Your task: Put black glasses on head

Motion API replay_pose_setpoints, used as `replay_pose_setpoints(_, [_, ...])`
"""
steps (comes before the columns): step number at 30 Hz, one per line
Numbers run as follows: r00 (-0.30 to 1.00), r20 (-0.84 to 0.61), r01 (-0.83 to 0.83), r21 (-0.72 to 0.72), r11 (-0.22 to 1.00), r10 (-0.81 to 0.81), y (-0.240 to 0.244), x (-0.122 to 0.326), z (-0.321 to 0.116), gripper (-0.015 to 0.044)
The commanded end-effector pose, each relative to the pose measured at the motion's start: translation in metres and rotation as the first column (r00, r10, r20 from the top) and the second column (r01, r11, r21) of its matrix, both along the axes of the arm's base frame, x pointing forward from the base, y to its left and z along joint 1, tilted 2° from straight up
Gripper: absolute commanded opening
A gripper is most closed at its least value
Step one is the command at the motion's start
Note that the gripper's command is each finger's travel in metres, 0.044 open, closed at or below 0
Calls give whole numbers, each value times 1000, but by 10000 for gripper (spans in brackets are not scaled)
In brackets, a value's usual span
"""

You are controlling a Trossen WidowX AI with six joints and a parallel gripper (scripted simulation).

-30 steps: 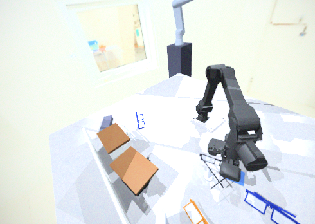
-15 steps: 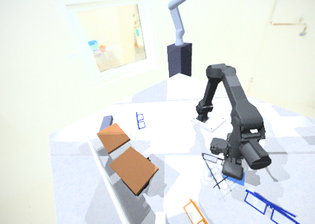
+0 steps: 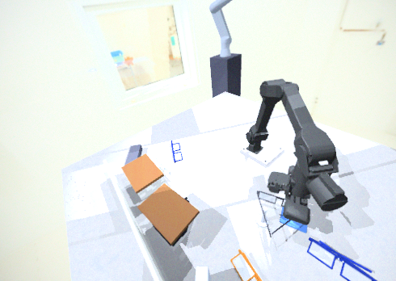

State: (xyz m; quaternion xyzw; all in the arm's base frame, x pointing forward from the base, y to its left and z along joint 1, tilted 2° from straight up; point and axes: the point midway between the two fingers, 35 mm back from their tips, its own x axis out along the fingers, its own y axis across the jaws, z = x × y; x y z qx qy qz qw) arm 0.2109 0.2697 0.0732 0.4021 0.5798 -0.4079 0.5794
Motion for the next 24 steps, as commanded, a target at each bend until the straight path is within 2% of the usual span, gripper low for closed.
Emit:
replay_pose_setpoints(1, [1000,-2,3,7,1000,-3,3,-4,1,0])
replay_pose_setpoints(24, [1000,-3,3,9,1000,-3,18,-17,1,0])
